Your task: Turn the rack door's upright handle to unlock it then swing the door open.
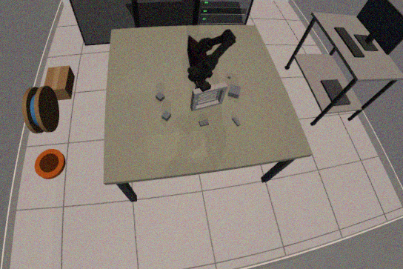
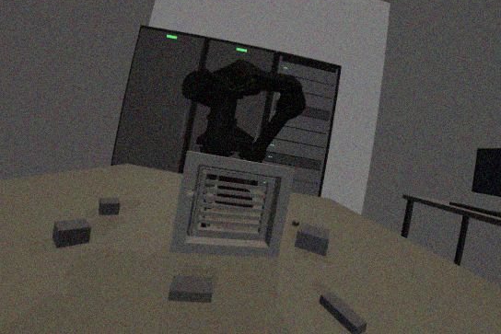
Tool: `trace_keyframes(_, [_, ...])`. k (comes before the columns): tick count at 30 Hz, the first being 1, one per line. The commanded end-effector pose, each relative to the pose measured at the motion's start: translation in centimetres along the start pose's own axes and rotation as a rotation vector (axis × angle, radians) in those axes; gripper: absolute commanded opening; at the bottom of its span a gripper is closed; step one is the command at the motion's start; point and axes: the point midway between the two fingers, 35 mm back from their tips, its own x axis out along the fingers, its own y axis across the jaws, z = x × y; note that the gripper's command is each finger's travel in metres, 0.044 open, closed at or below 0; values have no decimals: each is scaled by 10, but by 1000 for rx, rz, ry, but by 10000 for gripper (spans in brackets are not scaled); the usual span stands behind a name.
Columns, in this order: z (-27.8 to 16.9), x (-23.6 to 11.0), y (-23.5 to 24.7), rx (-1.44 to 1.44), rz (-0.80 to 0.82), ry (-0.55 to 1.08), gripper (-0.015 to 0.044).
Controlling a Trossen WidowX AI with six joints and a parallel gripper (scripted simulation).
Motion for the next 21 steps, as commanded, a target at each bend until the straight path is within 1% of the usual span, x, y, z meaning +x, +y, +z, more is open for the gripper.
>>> trace_keyframes(1, [0,0,0,-4,1,1,25])
trace_keyframes(6, [1,0,1,29,1,1,25])
trace_keyframes(21, [9,0,13,365,2,1,25])
